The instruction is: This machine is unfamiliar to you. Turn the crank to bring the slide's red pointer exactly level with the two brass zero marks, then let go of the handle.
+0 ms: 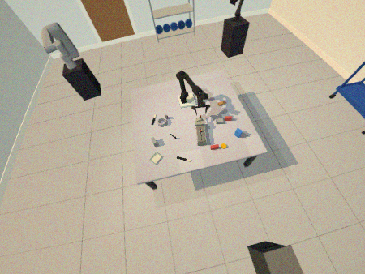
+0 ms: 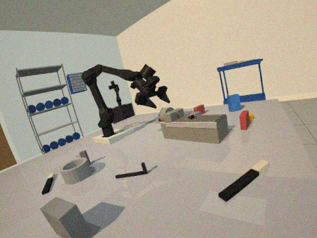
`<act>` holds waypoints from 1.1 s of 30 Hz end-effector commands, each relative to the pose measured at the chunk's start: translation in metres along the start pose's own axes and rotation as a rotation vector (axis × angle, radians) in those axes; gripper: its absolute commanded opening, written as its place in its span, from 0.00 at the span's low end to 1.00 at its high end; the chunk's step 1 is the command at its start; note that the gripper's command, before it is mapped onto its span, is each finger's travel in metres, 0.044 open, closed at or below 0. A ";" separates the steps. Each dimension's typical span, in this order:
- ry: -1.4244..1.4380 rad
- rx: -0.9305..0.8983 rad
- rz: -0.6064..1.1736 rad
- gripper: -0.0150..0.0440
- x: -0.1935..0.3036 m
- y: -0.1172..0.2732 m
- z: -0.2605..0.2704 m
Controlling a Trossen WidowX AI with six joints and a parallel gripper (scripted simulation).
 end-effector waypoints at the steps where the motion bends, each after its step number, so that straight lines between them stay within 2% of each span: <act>1: 0.004 0.009 0.011 1.00 0.016 -0.012 0.001; 33: 0.004 0.009 0.012 1.00 0.054 -0.050 0.007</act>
Point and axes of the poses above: the point midway between the two fingers, 35 mm back from their tips, its own y axis back along the fingers, its own z axis across the jaws, x = y × z, the point moved 7 cm from there along y, back along the fingers, and after that the axes turned 11 degrees about y, right-handed, at the moved point
